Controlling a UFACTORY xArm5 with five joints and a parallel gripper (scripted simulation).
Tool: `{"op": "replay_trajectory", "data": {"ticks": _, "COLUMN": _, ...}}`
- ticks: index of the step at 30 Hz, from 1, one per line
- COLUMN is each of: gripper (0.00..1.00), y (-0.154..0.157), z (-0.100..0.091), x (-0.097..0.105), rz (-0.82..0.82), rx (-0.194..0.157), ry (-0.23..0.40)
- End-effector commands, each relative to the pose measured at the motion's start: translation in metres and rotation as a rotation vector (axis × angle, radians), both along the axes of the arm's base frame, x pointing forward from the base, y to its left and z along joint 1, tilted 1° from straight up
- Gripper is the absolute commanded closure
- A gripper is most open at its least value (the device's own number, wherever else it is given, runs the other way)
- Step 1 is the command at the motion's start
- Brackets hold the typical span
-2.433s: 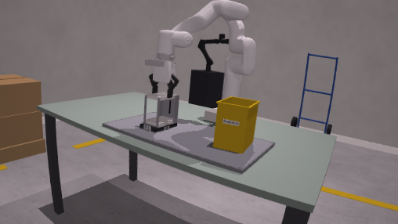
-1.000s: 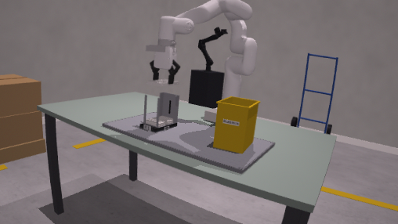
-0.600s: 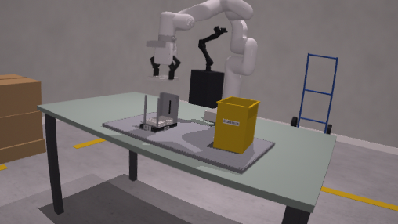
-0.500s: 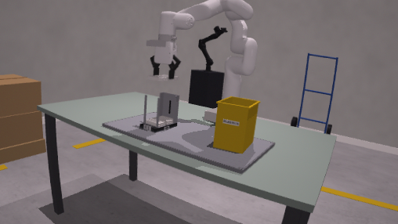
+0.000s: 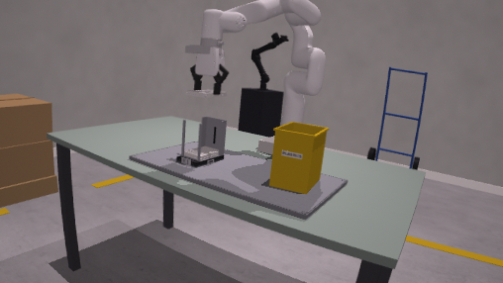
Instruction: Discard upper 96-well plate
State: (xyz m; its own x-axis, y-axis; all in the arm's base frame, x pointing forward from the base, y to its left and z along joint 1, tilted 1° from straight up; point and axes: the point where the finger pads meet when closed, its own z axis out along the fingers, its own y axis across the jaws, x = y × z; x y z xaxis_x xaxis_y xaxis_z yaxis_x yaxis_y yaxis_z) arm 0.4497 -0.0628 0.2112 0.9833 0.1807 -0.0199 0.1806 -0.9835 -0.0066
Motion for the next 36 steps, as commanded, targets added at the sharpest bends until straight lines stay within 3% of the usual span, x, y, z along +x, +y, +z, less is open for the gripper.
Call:
{"op": "replay_trajectory", "data": {"ticks": 1, "gripper": 1.00, "y": 0.000, "z": 0.002, "x": 0.001, "rz": 0.000, "rx": -0.001, "ry": -0.004}}
{"op": "replay_trajectory", "data": {"ticks": 7, "gripper": 1.00, "y": 0.000, "z": 0.002, "x": 0.001, "rz": 0.000, "rx": -0.001, "ry": -0.004}}
{"op": "replay_trajectory", "data": {"ticks": 12, "gripper": 1.00, "y": 0.016, "z": 0.001, "x": -0.004, "rz": 0.137, "rx": 0.001, "ry": -0.005}}
{"op": "replay_trajectory", "data": {"ticks": 36, "gripper": 1.00, "y": 0.080, "z": -0.001, "x": -0.023, "rz": 0.137, "rx": -0.001, "ry": -0.006}}
